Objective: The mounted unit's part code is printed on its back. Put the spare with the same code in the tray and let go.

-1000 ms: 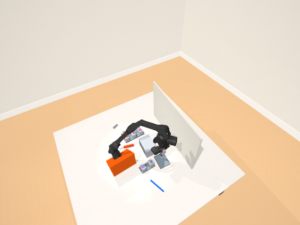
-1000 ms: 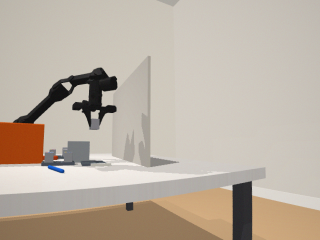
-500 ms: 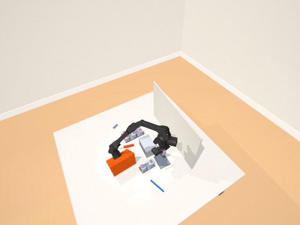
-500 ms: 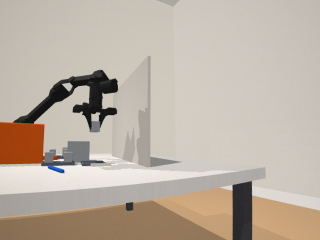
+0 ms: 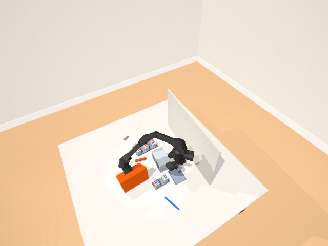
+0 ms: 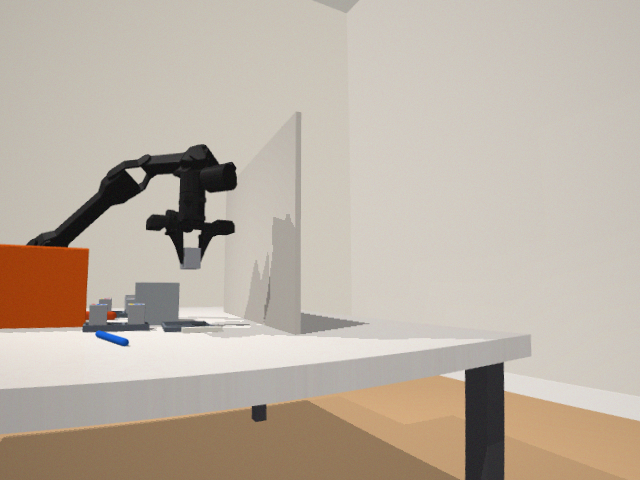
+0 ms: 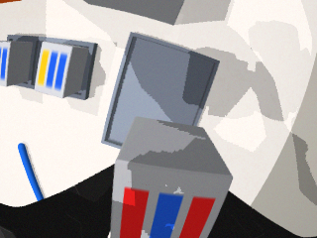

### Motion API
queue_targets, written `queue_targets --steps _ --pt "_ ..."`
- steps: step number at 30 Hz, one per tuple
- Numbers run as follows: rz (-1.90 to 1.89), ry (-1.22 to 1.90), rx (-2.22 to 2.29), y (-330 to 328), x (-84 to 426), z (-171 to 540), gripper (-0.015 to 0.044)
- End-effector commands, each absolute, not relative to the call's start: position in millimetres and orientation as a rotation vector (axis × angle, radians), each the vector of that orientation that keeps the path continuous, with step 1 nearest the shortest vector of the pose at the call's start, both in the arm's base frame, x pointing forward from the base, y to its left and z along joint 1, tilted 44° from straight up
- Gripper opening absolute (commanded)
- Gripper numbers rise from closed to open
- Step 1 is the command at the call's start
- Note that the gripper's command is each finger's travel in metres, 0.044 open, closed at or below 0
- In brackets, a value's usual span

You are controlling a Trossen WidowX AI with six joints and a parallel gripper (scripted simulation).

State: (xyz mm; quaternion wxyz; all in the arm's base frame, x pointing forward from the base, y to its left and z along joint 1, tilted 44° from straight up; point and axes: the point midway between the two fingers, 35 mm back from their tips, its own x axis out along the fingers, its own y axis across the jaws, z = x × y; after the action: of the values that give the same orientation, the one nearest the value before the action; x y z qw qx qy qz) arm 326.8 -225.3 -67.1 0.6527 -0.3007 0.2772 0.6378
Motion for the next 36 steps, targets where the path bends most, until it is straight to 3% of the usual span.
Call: queue_targets --steps 1,36 --pt "1.447 0.629 -0.676 -221.8 327.4 -70.2 0.0" --pt "1.448 0.627 -0.677 -205.2 330.6 -90.6 0.0"
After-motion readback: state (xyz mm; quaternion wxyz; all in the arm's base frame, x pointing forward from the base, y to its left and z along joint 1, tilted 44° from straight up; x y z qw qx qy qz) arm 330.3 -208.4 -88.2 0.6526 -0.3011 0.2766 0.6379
